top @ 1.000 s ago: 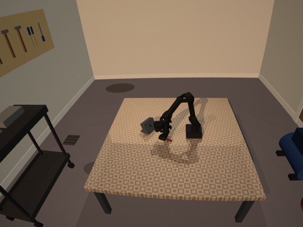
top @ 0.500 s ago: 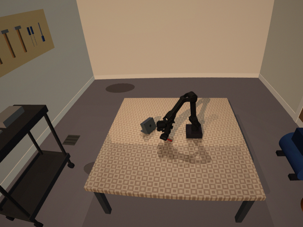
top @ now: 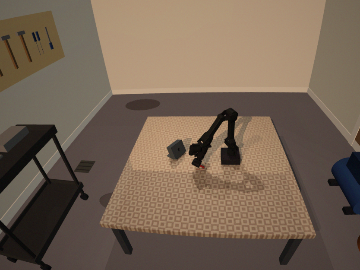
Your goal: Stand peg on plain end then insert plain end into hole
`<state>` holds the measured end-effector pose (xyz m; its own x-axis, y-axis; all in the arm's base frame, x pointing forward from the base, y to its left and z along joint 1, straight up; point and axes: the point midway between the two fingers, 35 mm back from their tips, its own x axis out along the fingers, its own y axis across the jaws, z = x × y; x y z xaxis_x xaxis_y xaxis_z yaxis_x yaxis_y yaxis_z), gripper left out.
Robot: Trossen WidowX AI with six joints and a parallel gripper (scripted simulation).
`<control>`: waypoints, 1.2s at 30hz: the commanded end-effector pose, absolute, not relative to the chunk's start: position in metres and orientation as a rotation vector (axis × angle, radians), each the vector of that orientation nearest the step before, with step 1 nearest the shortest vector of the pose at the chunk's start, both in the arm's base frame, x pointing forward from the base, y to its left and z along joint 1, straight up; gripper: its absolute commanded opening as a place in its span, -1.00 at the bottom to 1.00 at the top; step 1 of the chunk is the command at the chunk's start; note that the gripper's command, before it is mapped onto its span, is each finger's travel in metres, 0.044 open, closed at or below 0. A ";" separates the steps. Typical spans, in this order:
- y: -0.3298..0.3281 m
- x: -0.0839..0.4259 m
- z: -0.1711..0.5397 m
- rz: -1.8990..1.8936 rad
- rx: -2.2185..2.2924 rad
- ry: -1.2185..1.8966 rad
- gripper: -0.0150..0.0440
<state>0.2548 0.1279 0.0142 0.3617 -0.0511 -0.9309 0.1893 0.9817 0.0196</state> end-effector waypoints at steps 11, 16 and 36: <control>0.130 0.248 0.021 -0.163 0.121 1.059 -0.32; 0.130 0.245 0.022 -0.165 0.117 1.017 -0.32; 0.133 0.233 0.028 -0.171 0.101 0.846 -0.32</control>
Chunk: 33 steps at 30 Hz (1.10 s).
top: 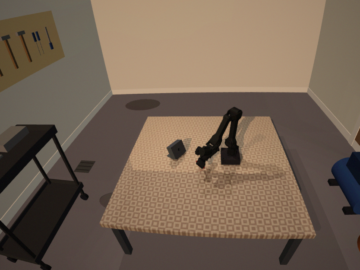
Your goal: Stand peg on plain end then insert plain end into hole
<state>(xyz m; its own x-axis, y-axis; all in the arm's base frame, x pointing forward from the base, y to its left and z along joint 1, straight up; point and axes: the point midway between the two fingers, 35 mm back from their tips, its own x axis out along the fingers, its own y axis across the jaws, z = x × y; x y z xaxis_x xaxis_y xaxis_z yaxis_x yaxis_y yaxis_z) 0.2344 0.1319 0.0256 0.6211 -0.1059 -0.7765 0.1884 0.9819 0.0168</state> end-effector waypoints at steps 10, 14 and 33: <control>0.134 0.226 0.029 -0.174 0.093 0.761 -0.32; 0.134 0.223 0.030 -0.176 0.090 0.727 -0.32; 0.137 0.211 0.031 -0.181 0.074 0.565 -0.32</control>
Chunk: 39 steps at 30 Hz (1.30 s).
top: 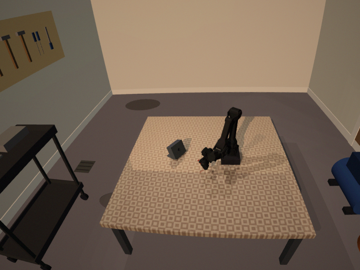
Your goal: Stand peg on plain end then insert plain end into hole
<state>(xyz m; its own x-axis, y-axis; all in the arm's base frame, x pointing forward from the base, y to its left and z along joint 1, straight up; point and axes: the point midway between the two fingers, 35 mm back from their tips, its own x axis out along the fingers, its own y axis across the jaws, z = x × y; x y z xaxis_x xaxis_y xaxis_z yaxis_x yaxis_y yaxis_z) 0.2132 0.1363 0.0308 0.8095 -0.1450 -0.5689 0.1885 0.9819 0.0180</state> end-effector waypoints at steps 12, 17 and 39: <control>0.138 0.203 0.031 -0.183 0.063 0.463 -0.32; 0.139 0.199 0.031 -0.184 0.059 0.420 -0.32; 0.141 0.185 0.028 -0.188 0.039 0.231 -0.32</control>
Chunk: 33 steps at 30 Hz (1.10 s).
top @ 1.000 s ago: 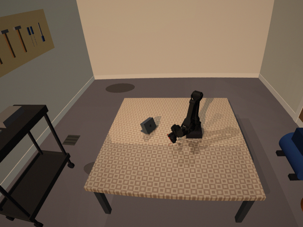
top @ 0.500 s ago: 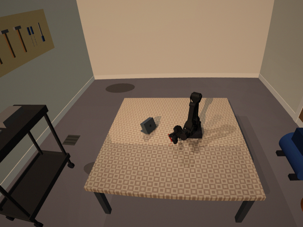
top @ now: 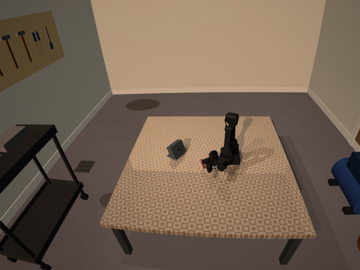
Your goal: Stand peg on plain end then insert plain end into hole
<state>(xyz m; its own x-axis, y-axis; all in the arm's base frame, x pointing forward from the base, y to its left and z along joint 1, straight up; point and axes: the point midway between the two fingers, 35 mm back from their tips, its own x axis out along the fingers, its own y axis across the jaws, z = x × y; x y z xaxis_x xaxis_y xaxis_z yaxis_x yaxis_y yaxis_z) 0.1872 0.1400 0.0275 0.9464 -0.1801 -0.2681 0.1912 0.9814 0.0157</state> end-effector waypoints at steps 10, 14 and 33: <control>0.142 0.178 0.026 -0.190 0.031 0.146 -0.32; 0.142 0.179 0.027 -0.189 0.034 0.182 -0.32; 0.141 0.179 0.022 -0.191 0.023 0.176 -0.32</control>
<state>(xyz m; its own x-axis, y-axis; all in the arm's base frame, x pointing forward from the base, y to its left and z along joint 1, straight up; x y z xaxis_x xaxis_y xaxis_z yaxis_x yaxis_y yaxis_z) 0.1791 0.1410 0.0225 0.9666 -0.1869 -0.1754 0.1907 0.9816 0.0044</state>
